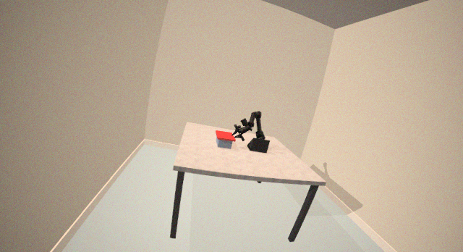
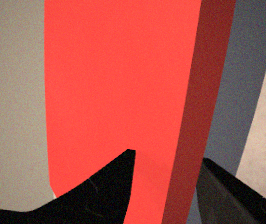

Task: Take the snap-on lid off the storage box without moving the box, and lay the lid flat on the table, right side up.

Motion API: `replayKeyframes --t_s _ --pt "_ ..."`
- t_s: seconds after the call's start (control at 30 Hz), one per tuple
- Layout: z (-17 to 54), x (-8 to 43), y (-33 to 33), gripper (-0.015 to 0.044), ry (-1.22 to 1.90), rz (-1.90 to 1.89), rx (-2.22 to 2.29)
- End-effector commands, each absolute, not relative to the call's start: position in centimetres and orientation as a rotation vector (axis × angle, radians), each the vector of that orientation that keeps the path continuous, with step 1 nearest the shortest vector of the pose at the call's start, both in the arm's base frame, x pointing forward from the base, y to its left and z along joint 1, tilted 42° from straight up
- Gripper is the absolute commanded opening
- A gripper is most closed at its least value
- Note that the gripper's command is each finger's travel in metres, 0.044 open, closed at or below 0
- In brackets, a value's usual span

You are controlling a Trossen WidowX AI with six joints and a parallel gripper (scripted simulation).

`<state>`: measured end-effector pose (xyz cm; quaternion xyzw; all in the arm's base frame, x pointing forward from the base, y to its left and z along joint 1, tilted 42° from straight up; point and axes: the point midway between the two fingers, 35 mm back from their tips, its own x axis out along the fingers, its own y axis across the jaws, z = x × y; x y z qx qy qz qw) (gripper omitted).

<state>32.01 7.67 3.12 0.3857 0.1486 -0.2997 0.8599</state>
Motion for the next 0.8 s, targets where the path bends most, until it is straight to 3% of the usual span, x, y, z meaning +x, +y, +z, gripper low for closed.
replayKeyframes --t_s 0.0,0.77 --pt "3.50 31.95 8.09 0.0000 0.304 -0.619 0.813" --pt "3.85 31.87 8.39 0.0000 0.305 -0.619 0.814"
